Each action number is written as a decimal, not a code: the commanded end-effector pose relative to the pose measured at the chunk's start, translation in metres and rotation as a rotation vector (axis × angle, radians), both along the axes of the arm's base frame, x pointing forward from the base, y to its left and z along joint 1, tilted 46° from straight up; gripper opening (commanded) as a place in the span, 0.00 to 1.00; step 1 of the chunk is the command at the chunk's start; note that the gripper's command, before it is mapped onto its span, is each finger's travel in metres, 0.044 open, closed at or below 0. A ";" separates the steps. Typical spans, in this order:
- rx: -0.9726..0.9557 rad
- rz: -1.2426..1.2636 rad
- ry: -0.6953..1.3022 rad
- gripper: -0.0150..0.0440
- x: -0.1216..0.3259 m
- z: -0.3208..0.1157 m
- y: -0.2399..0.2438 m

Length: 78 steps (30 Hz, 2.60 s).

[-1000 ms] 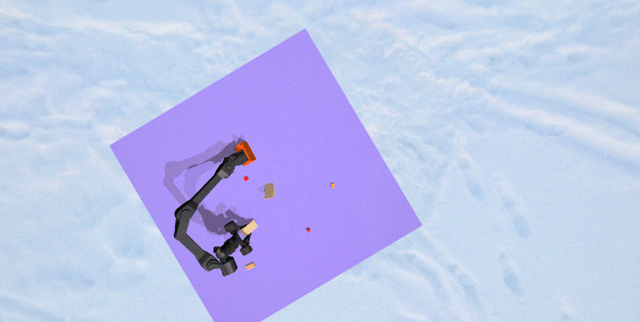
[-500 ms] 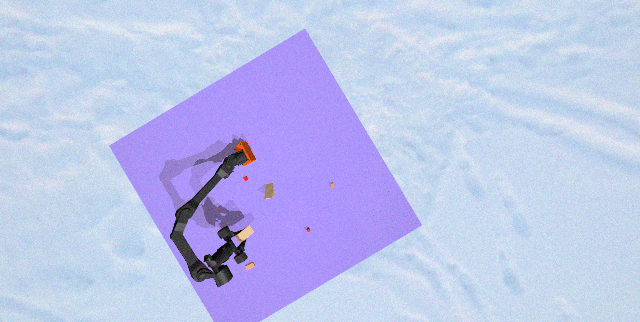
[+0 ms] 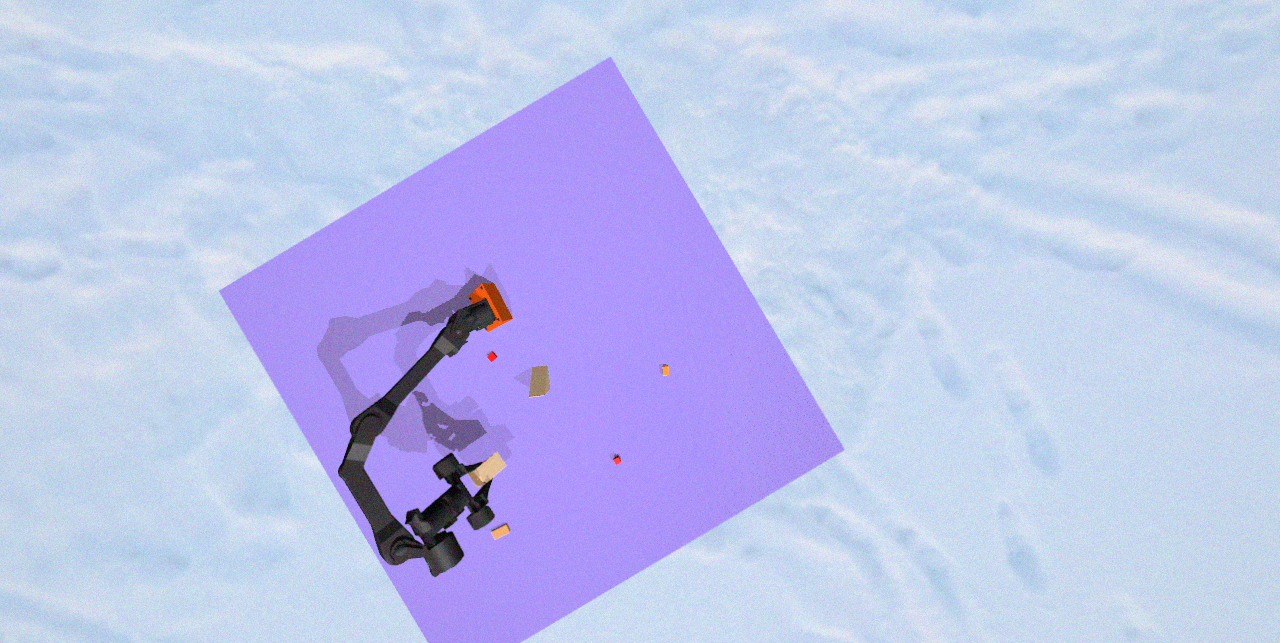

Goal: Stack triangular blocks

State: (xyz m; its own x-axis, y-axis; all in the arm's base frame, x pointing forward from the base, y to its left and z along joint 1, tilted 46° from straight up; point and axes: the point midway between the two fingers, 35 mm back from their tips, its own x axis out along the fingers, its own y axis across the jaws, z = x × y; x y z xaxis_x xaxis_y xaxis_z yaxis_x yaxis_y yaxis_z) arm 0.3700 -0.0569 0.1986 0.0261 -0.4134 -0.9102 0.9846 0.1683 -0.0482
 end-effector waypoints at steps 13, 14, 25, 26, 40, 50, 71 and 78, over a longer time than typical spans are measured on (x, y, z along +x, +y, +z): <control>-0.232 0.459 0.084 0.25 0.003 -0.008 0.003; -0.248 0.486 0.091 0.25 0.003 -0.008 0.003; -0.437 0.752 0.189 0.25 -0.001 -0.011 0.006; -0.455 0.774 0.200 0.25 -0.001 -0.011 0.007; -0.679 1.012 0.362 0.25 -0.014 -0.013 0.010; -0.665 1.023 0.354 0.25 -0.015 -0.020 0.020; -0.560 1.095 0.329 0.25 -0.044 -0.071 0.099; -0.536 1.113 0.336 0.25 -0.060 -0.086 0.122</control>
State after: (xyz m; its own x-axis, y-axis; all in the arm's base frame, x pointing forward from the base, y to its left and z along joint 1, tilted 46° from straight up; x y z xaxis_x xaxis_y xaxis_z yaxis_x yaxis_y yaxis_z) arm 0.3208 0.0530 0.1230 0.4059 -0.6393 -0.6531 0.2644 0.7662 -0.5857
